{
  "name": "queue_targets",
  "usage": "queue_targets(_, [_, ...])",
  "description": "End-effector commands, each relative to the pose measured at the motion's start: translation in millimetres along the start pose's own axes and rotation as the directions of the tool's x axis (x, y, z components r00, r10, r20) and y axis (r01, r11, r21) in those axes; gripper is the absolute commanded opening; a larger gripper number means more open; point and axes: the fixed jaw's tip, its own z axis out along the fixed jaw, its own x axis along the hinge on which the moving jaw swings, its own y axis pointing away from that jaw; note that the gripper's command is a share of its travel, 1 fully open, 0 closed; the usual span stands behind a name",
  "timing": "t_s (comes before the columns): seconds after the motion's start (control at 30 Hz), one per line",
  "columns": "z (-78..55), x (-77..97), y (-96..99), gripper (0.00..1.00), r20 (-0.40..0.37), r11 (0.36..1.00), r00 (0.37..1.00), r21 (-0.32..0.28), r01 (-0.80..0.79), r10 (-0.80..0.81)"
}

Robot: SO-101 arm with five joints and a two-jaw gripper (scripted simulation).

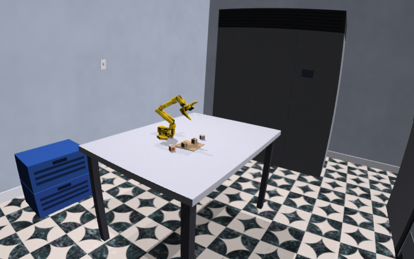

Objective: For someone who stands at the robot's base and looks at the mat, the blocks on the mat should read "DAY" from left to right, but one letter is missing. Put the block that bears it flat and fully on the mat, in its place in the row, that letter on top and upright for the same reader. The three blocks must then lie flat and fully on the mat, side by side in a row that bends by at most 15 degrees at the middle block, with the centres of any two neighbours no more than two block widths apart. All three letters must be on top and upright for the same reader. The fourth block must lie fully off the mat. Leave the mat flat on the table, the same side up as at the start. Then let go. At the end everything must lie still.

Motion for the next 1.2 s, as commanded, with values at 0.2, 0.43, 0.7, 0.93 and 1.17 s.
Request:
queue_targets(0.2, [-3.8, 1.5, -3.8, 1.0, -0.001, 0.998, 0.999, 0.028, -0.052, 0.052])
queue_targets(0.43, [-3.5, 6.1, -3.3, 1.0, -0.02, 0.988, 0.988, 0.024, -0.151, 0.152])
queue_targets(0.7, [-3.5, 6.9, -3.2, 1.0, -0.022, 0.986, 0.986, 0.024, -0.167, 0.167])
queue_targets(0.93, [-3.3, 11.4, -2.5, 1.0, -0.041, 0.964, 0.963, 0.024, -0.264, 0.265])
queue_targets(1.17, [-3.3, 12.7, -2.3, 1.0, -0.046, 0.956, 0.955, 0.025, -0.292, 0.293])
